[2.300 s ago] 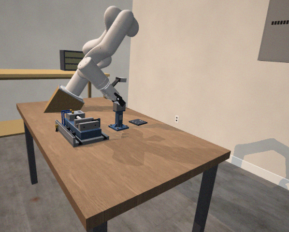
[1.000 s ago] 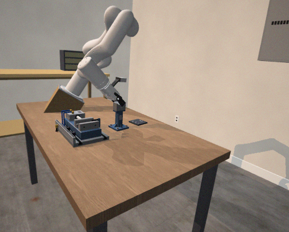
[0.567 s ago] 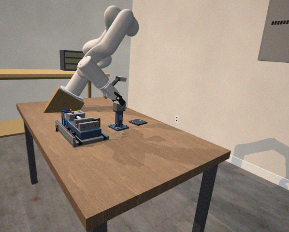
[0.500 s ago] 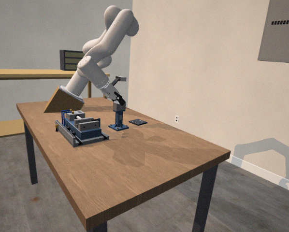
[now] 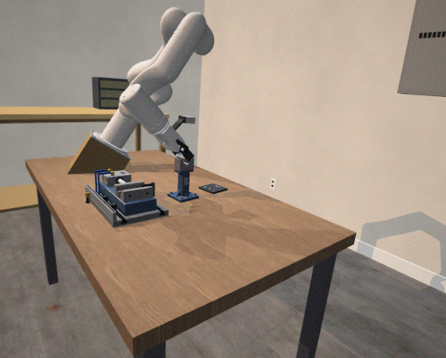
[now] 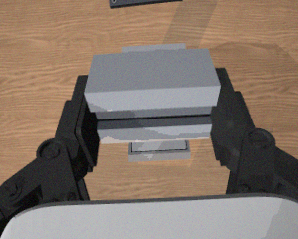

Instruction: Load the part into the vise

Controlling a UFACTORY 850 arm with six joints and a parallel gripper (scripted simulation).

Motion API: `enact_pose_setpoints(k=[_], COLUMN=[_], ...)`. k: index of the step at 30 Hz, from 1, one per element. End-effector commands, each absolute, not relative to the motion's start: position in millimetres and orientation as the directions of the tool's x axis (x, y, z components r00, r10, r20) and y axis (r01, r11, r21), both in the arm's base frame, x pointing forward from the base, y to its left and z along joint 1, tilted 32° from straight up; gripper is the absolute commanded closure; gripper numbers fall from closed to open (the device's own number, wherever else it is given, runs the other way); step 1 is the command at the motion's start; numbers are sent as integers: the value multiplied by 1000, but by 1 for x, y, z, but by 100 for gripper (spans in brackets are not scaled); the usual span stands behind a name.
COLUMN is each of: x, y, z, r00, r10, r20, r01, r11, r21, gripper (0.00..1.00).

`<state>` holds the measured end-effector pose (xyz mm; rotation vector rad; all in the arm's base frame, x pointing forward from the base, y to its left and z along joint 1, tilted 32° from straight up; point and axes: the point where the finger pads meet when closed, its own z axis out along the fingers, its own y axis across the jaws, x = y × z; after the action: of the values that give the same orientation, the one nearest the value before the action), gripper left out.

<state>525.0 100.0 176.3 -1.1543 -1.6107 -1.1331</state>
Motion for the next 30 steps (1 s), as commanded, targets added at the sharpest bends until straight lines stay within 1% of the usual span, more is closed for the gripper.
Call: enact_pose_setpoints(k=[1,30], x=[525,524], y=[99,92], z=[178,190], r00=[-232,-232], r10=[214,214], r20=[949,949], r01=[966,966], r11=[169,169], r21=[198,198], gripper=[100,100])
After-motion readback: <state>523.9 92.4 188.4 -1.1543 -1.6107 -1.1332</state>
